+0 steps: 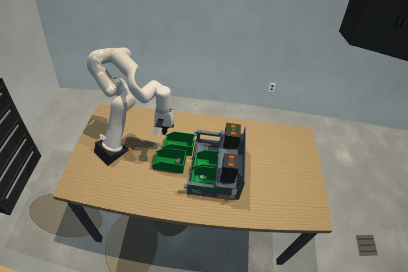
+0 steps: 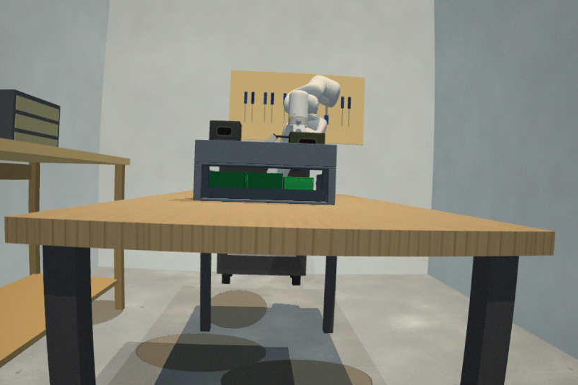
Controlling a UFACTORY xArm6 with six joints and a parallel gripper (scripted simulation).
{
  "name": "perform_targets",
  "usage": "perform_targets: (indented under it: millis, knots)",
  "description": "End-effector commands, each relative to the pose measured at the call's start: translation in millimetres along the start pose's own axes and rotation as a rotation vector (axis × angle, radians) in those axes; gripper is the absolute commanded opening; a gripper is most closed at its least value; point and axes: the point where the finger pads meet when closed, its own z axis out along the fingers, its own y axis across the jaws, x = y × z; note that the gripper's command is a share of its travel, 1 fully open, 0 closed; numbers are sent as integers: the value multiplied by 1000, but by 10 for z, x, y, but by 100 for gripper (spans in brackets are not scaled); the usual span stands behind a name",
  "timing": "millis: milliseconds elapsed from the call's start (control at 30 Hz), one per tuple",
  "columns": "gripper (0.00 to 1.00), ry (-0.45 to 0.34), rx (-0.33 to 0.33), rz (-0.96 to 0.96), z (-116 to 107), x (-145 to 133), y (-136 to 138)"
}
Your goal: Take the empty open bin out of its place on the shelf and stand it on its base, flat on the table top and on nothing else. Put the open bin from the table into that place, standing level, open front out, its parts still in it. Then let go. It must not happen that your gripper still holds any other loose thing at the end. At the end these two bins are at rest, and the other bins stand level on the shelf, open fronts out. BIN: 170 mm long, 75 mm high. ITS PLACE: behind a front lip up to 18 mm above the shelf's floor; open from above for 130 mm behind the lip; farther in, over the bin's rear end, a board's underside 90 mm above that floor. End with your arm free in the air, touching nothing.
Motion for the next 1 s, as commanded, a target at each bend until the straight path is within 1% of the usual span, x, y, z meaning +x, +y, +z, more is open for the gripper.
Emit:
perform_targets:
  millis: [0, 200, 367, 433, 600, 667, 933, 967]
  knots:
    - [0, 0, 3, -1, -10, -2, -11]
    - [0, 1, 3, -15, -15, 1, -18]
    - [0, 1, 3, -133, -59, 23, -79]
    - [0, 1, 3, -133, -59, 23, -79]
    - [0, 2, 2, -392, -153, 78, -216]
    - [0, 3, 2, -527, -200, 112, -288]
    - [0, 25, 1, -936, -388, 291, -601]
    - [0, 25, 1, -936, -388, 291, -601]
